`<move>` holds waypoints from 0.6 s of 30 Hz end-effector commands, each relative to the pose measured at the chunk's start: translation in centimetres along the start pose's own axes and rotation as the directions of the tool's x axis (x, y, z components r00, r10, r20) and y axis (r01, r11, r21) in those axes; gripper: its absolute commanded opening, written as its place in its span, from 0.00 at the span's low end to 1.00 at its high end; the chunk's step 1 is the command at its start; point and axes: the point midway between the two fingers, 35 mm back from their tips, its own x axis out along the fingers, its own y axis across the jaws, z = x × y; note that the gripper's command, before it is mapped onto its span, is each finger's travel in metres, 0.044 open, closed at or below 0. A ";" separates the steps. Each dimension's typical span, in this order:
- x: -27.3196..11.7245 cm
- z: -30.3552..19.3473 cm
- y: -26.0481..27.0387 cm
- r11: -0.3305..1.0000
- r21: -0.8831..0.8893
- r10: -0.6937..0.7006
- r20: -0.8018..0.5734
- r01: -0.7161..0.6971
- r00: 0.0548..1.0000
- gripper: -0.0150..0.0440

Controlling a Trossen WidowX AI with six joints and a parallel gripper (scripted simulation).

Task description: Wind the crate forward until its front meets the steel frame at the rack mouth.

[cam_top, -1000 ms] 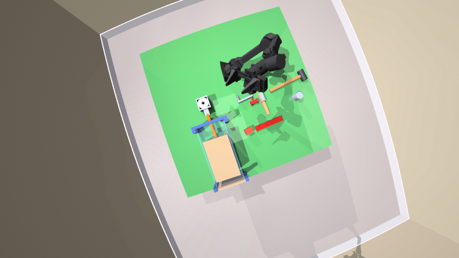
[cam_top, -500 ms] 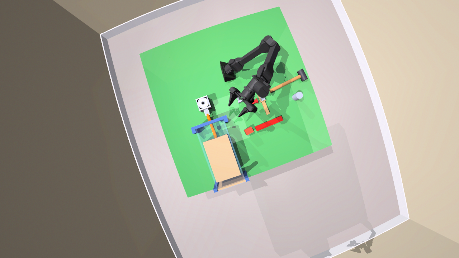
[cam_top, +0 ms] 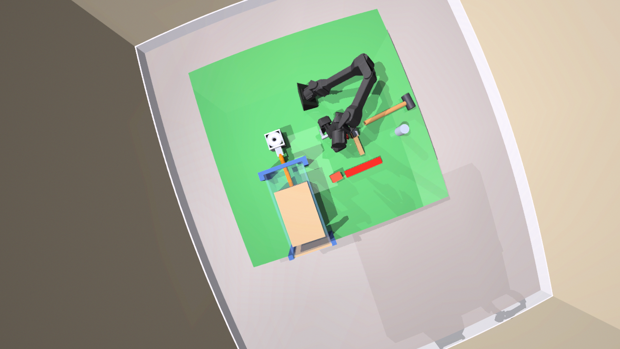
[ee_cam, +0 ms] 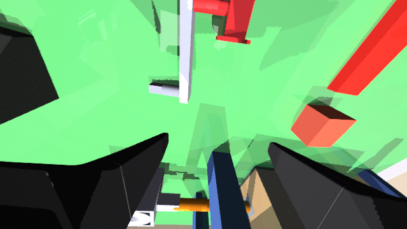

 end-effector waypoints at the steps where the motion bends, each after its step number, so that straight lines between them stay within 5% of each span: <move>1: 2.4 4.2 2.6 0.994 0.031 0.094 0.207 -0.102 0.974 1.00; 18: 5.7 6.0 3.7 0.992 0.037 0.108 0.243 -0.121 0.964 1.00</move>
